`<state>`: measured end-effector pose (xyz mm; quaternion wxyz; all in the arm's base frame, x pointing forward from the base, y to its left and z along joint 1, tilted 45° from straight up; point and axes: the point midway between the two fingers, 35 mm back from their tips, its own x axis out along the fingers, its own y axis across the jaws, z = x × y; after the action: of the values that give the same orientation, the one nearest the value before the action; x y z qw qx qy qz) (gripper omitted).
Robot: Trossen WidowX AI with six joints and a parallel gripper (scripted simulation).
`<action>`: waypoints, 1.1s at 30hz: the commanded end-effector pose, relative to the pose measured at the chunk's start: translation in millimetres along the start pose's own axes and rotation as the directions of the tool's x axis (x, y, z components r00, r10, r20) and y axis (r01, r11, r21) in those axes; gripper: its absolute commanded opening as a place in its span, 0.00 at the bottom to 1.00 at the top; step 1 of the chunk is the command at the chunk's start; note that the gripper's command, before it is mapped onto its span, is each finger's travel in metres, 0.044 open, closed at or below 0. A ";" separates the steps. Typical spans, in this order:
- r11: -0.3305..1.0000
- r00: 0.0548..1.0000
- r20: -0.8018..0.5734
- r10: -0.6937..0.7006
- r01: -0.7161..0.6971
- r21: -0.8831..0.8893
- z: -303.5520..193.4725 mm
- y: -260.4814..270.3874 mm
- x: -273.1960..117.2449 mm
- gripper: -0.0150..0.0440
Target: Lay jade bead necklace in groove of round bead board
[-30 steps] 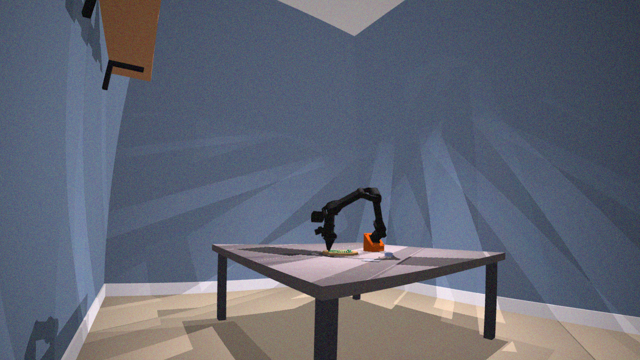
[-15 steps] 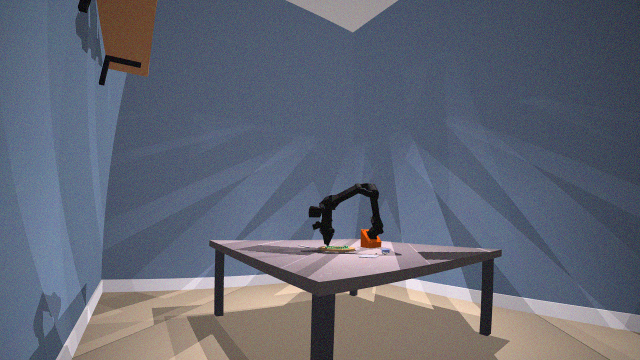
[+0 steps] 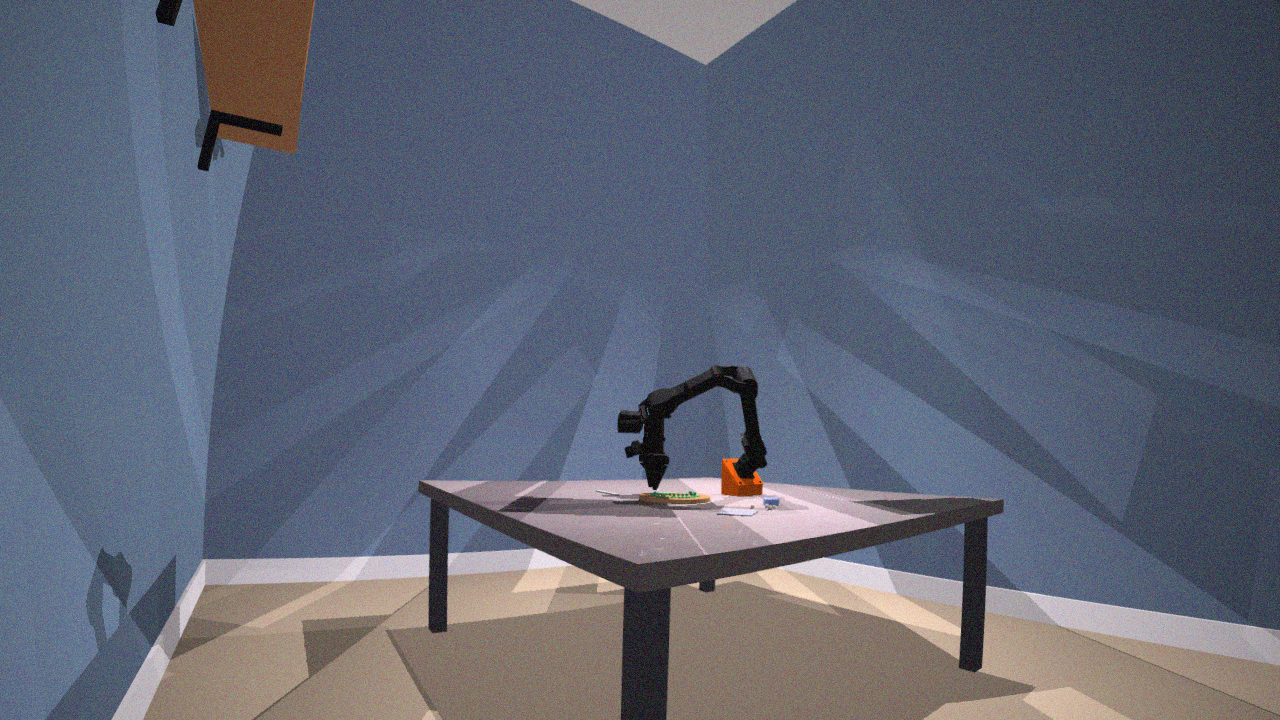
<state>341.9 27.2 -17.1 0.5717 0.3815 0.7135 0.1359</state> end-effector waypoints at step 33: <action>0.920 1.000 0.007 -0.004 0.001 0.391 -14.3 11.3 -10.9 0.46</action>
<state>334.4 28.3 4.4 0.4896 0.4862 0.7237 -0.0101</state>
